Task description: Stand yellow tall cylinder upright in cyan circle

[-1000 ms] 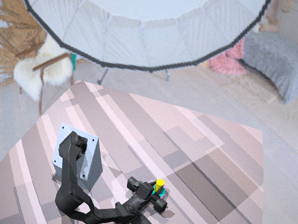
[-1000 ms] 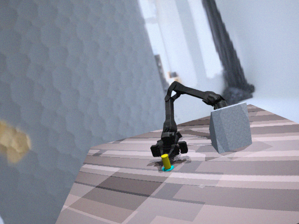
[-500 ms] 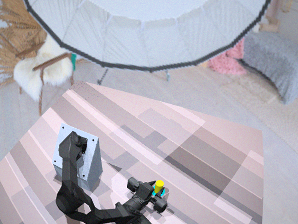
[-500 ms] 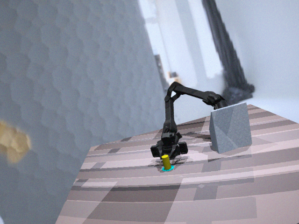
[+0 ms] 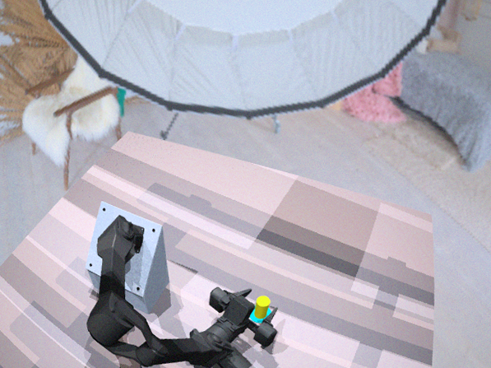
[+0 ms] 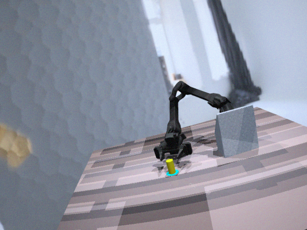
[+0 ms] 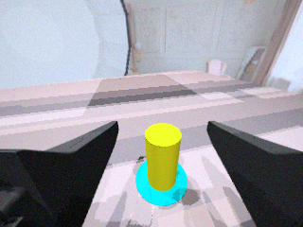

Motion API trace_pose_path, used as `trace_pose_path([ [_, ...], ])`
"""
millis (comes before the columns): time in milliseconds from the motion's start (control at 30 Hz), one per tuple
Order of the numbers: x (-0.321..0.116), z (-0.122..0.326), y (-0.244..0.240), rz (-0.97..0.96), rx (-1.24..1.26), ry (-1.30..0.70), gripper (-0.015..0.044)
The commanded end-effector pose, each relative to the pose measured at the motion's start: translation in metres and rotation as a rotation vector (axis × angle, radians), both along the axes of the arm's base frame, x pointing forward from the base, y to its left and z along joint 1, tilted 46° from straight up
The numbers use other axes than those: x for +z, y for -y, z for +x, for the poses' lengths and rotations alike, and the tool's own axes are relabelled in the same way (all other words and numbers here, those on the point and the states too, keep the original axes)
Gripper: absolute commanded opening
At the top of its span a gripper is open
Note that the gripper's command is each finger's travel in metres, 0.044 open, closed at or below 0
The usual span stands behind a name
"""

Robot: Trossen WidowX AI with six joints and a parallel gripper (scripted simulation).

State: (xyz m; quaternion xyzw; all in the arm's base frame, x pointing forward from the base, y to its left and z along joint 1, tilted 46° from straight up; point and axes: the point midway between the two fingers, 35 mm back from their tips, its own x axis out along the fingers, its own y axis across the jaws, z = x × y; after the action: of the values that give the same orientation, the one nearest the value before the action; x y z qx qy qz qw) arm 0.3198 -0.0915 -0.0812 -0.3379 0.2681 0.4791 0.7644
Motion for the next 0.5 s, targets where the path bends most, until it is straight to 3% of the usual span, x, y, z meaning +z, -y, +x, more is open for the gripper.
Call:
trace_pose_path([
  [0,0.020,0.004,-0.019,-0.005,0.006,0.007,0.0400],
  [333,0.051,0.002,-0.052,0.003,0.009,0.013,0.0400],
  [467,0.038,0.003,-0.059,-0.064,-0.015,-0.139,0.0400],
])
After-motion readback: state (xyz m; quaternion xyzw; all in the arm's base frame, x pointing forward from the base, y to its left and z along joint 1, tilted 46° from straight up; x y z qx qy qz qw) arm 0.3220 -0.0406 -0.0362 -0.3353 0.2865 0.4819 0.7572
